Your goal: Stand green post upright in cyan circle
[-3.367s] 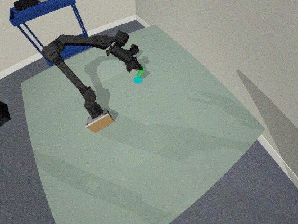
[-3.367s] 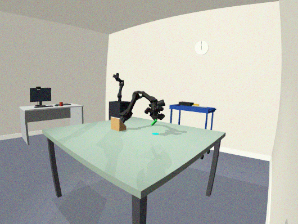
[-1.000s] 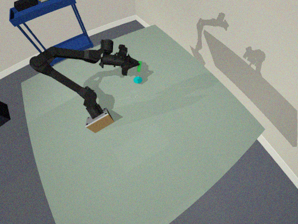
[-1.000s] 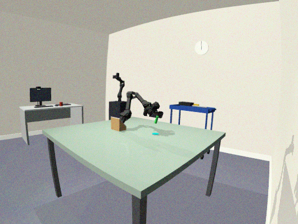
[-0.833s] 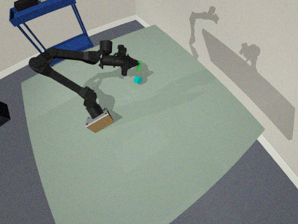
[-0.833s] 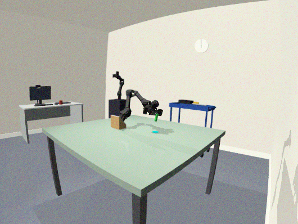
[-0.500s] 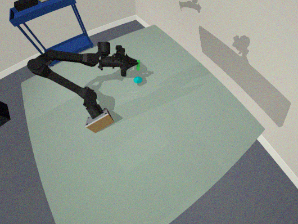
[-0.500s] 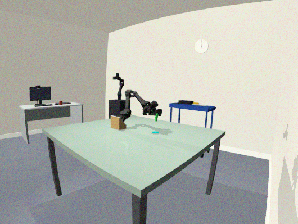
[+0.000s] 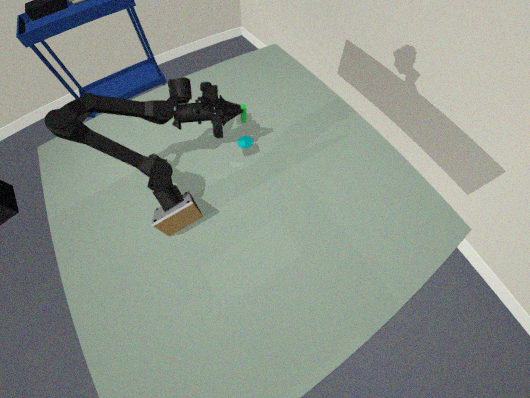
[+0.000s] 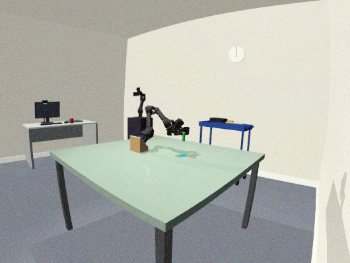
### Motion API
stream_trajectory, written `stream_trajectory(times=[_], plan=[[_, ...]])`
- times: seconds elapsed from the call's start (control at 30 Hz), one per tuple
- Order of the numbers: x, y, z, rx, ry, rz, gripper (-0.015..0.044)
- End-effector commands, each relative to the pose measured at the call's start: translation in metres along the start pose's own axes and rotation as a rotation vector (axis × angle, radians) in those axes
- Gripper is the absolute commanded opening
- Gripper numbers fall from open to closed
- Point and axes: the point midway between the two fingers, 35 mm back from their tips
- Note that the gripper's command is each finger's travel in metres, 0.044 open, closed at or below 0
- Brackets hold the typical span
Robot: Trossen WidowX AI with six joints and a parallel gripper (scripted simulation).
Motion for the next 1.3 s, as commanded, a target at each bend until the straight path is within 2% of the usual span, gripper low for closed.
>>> stream_trajectory(times=[0.0,0.6,1.27], plan=[[-0.001,-0.003,0.001,0.002,-0.007,-0.012,0.0023],[-0.004,-0.003,0.001,0.002,-0.007,-0.013,0.0023],[-0.075,-0.013,-0.008,-0.003,-0.003,-0.017,0.0023]])
Point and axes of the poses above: the point midway between the two fingers, 35 mm back from their tips, its own z axis back along the fingers, its own y axis across the jaws, x = y × z, and after that the axes turned 9 degrees about -z, right-handed
